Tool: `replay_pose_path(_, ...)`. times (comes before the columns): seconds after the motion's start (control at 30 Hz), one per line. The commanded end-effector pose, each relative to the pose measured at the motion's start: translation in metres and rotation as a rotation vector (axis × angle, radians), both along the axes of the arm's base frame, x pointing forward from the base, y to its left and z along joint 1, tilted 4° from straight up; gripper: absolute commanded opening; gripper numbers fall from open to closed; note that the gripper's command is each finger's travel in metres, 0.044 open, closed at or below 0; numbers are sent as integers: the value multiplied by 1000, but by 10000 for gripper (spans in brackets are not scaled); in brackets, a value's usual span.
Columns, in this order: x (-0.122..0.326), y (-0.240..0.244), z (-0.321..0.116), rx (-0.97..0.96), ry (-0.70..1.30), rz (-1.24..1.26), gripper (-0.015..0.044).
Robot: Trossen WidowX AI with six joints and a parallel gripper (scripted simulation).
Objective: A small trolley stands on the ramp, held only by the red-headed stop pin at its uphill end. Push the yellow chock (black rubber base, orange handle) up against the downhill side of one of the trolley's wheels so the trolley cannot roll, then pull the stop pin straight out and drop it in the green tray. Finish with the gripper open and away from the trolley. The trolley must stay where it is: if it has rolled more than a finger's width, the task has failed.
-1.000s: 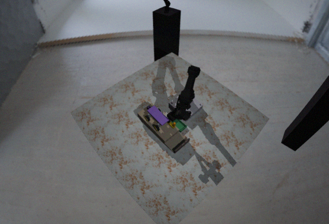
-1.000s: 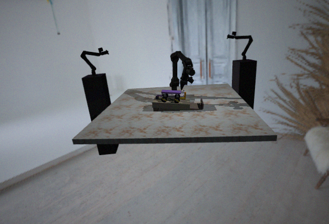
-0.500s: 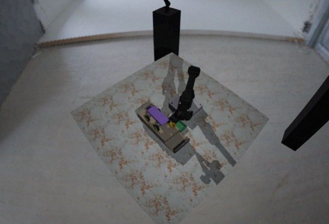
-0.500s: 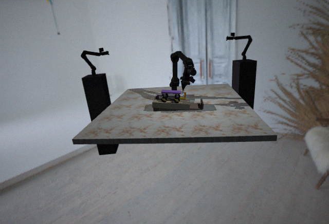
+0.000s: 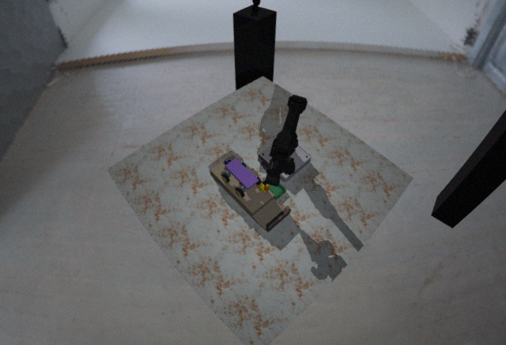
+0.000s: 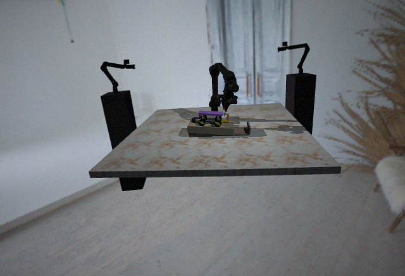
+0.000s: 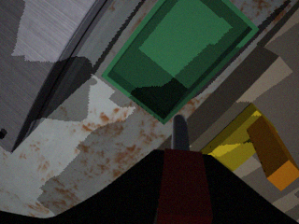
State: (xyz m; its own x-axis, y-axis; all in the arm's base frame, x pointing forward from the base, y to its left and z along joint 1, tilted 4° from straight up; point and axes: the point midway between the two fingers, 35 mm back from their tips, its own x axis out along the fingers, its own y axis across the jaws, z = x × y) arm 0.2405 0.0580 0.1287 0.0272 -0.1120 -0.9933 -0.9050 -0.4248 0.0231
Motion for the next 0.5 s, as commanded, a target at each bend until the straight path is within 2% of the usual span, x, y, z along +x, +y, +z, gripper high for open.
replay_pose_path(0.0,-1,0,0,26,10,129,0)
replay_pose_path(0.47,-1,-3,0,87,29,547,0)
